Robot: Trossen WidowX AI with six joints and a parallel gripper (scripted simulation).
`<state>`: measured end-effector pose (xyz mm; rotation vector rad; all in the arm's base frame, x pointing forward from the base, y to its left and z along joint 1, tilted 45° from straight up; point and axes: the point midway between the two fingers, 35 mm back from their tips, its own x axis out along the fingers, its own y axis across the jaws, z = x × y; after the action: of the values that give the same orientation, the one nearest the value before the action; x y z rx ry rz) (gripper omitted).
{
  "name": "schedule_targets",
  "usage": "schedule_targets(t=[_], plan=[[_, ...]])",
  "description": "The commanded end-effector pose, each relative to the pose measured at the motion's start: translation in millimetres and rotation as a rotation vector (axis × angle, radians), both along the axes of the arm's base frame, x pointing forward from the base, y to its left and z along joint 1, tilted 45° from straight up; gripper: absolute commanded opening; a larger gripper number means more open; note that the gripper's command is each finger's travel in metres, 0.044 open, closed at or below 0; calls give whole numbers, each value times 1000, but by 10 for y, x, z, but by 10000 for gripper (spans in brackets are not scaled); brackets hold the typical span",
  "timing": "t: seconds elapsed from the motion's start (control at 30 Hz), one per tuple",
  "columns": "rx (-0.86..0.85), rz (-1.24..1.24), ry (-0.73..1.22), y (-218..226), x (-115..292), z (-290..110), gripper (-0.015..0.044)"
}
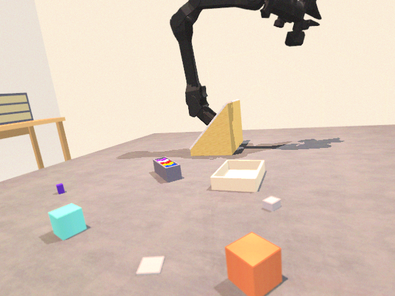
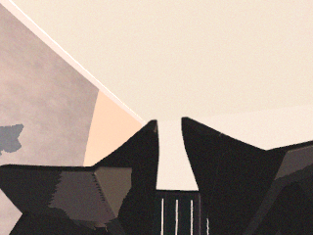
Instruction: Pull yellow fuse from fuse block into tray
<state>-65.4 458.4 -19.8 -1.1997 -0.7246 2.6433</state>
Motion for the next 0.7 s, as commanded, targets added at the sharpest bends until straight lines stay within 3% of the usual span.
schedule_targets(t=[0.0, 0.3, 0.67], plan=[[-263, -385, -34, -164, 729, -118, 74], [-614, -1079, -41, -672, 1888, -182, 74], [-912, -1983, 11, -1740, 2998, -143, 74]])
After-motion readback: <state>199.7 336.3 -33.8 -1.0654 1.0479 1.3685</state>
